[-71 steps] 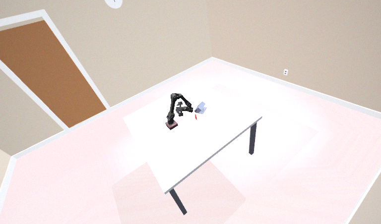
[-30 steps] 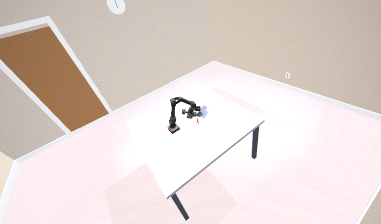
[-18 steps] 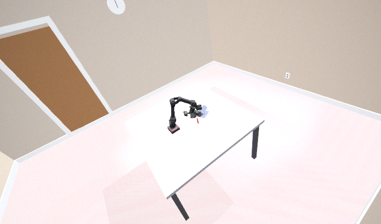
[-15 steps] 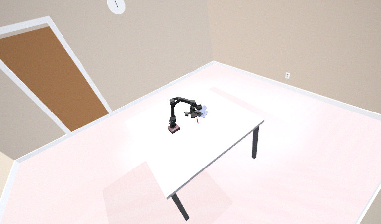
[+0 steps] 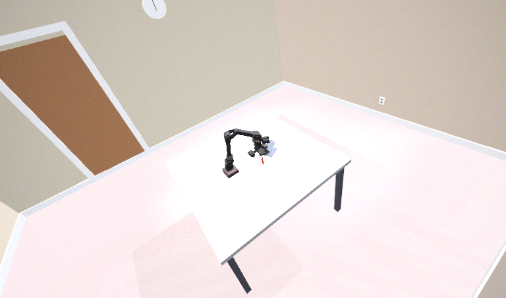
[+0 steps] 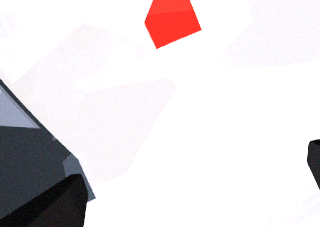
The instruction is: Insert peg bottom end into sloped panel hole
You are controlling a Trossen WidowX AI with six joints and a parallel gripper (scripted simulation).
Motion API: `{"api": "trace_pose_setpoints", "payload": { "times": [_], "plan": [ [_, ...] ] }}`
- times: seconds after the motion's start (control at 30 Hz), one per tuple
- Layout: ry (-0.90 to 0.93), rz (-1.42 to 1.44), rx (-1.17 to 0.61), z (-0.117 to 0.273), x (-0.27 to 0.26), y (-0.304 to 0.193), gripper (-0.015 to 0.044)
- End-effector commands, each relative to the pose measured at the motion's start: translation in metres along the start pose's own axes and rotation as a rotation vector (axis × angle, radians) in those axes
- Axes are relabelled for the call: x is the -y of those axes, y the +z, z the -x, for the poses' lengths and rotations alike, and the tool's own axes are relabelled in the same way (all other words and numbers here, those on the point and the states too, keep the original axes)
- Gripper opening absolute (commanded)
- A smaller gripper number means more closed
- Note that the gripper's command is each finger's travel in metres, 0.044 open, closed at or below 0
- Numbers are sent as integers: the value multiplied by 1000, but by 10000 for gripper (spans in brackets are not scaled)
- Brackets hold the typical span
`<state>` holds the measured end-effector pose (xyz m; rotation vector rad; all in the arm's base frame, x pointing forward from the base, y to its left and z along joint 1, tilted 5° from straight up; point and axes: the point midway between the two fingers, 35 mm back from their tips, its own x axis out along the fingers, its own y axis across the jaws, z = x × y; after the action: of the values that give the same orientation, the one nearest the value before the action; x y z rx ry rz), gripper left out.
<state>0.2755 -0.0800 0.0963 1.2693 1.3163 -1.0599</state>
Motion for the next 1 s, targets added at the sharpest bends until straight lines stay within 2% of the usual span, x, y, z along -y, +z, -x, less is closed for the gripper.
{"api": "trace_pose_setpoints", "payload": {
  "times": [0.0,0.33,0.97],
  "plan": [
    [24,100,80,15,-2,16,440],
    [23,268,212,39,-1,44,440],
    [22,270,213,22,-3,48,440]
  ]
}}
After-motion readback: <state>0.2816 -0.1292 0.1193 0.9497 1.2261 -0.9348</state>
